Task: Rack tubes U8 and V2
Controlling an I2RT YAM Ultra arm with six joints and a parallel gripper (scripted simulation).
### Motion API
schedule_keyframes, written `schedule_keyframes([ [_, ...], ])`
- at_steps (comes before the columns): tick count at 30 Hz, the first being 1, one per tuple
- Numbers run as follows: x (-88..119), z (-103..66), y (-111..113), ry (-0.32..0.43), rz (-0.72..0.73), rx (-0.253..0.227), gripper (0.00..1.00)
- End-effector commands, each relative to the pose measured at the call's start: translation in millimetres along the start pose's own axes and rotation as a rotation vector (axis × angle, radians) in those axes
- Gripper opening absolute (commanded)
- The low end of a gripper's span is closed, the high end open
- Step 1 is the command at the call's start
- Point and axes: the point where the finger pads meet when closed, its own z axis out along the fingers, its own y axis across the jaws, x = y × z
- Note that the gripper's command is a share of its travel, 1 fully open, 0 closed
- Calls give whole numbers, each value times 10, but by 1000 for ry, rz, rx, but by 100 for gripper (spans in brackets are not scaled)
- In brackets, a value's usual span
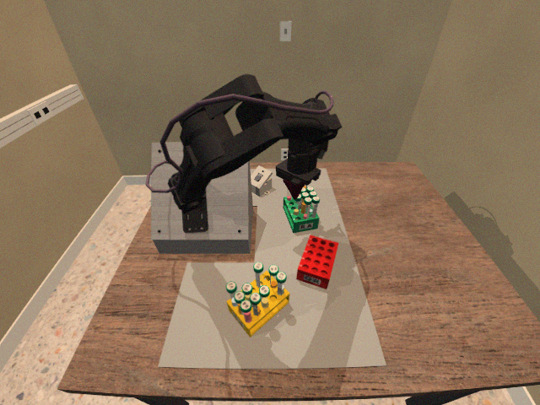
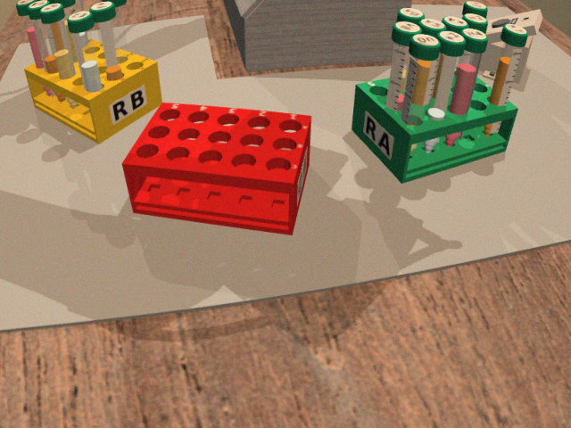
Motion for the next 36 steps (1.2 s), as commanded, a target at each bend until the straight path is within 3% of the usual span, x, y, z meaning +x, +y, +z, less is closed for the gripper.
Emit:
schedule_keyframes([
  [1, -230, -98, 51, -42, 39, 3, 0],
  [7, -193, -174, 8, -56, 52, 6, 0],
  [36, -207, -146, 30, -48, 45, 5, 0],
])
